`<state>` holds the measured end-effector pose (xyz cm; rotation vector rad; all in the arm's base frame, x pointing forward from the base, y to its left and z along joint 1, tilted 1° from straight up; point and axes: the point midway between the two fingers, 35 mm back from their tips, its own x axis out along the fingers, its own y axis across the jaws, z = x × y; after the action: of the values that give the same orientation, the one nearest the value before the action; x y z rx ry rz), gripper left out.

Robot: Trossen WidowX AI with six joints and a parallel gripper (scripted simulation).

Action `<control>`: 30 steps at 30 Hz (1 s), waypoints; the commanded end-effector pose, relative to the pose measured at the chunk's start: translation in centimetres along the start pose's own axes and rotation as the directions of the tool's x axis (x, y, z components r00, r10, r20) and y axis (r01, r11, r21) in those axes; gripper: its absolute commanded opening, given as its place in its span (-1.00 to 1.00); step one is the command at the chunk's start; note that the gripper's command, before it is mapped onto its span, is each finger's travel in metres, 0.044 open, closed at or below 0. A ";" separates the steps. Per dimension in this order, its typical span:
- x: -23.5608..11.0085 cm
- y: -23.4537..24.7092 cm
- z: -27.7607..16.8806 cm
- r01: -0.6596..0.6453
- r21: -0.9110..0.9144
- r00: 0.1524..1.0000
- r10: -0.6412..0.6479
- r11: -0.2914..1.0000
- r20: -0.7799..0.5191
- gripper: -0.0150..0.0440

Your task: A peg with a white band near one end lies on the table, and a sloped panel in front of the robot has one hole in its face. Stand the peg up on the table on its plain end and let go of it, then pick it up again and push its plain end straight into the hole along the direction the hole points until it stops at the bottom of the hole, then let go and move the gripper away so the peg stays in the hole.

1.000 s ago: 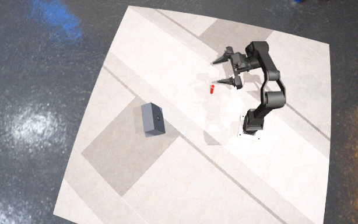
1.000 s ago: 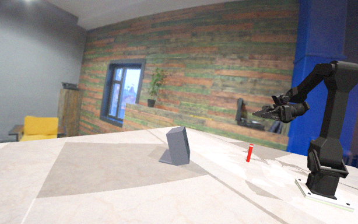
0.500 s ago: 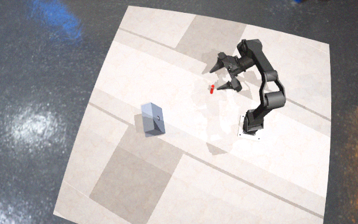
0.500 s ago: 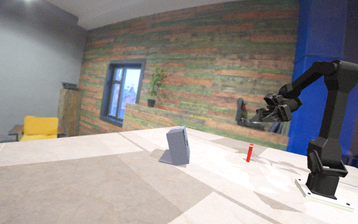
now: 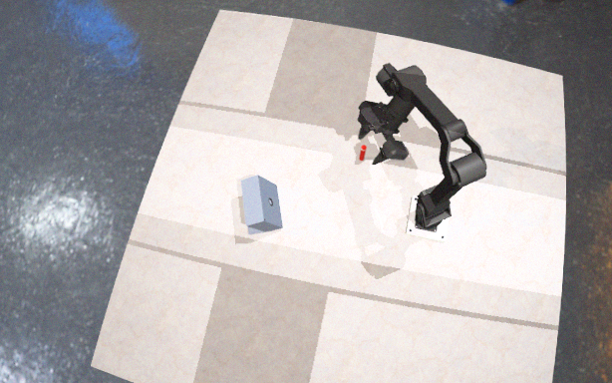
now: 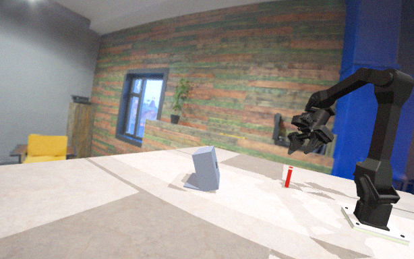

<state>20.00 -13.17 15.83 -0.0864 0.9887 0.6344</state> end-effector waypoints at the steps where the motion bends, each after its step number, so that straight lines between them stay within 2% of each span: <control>1: 0.4 -0.6 -0.3 0.023 0.007 0.988 -0.022 1.000 -0.150 1.00; 8: 0.8 -1.6 -0.4 0.097 0.002 0.933 -0.090 0.995 -0.350 1.00; 16: 0.5 -3.0 0.1 0.235 -0.032 0.825 -0.217 0.971 -0.522 1.00; 30: 0.5 -3.1 0.2 0.257 -0.023 0.814 -0.229 0.966 -0.533 1.00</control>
<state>21.96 -15.31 14.88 -0.3629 1.5015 0.3663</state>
